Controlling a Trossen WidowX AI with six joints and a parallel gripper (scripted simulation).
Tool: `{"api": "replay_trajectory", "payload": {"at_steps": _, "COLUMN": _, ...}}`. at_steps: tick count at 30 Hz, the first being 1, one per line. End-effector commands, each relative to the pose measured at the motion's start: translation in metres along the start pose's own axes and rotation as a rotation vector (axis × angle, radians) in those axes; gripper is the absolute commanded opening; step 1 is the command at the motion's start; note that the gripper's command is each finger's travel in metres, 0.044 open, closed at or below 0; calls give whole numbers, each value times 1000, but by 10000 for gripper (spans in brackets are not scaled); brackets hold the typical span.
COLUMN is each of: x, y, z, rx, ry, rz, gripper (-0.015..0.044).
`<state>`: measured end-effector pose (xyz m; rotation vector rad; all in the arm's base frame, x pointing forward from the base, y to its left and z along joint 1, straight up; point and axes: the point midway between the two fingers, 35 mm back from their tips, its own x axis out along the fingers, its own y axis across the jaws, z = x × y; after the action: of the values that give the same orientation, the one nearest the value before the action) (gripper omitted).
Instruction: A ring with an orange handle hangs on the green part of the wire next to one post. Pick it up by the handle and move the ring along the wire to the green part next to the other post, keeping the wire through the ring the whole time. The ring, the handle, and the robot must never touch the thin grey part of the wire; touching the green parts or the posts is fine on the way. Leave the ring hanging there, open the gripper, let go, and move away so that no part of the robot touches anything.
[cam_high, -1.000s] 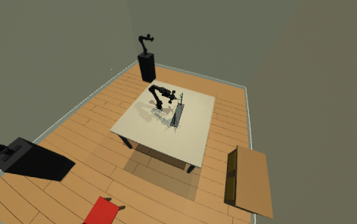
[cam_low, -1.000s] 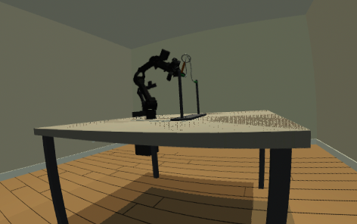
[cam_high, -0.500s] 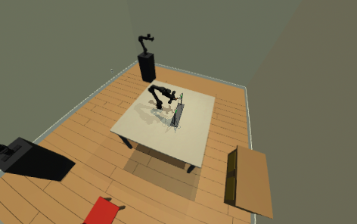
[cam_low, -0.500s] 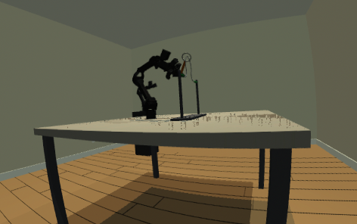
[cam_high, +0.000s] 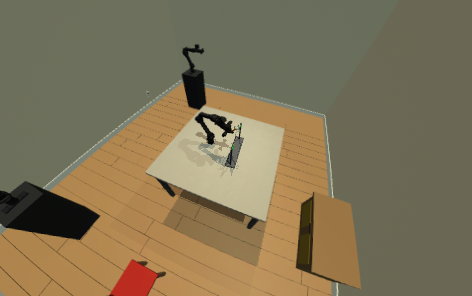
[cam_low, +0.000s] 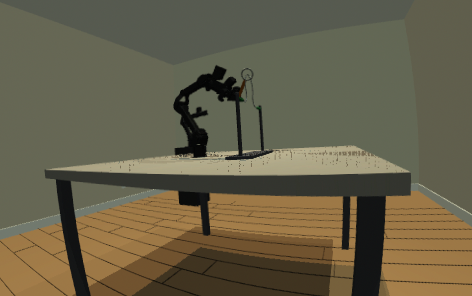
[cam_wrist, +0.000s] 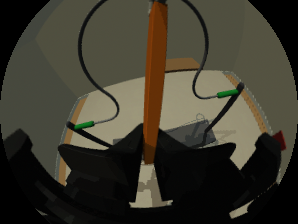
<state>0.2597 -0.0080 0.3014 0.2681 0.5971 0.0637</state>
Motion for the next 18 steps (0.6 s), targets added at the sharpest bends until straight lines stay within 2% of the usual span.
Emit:
{"api": "replay_trajectory", "payload": {"at_steps": 1, "x": 1, "y": -3, "z": -2, "rx": -56, "ry": -6, "rz": -36, "gripper": -150}}
{"api": "replay_trajectory", "payload": {"at_steps": 18, "x": 1, "y": -15, "z": 0, "rx": -269, "ry": -38, "rz": -178, "gripper": -150}}
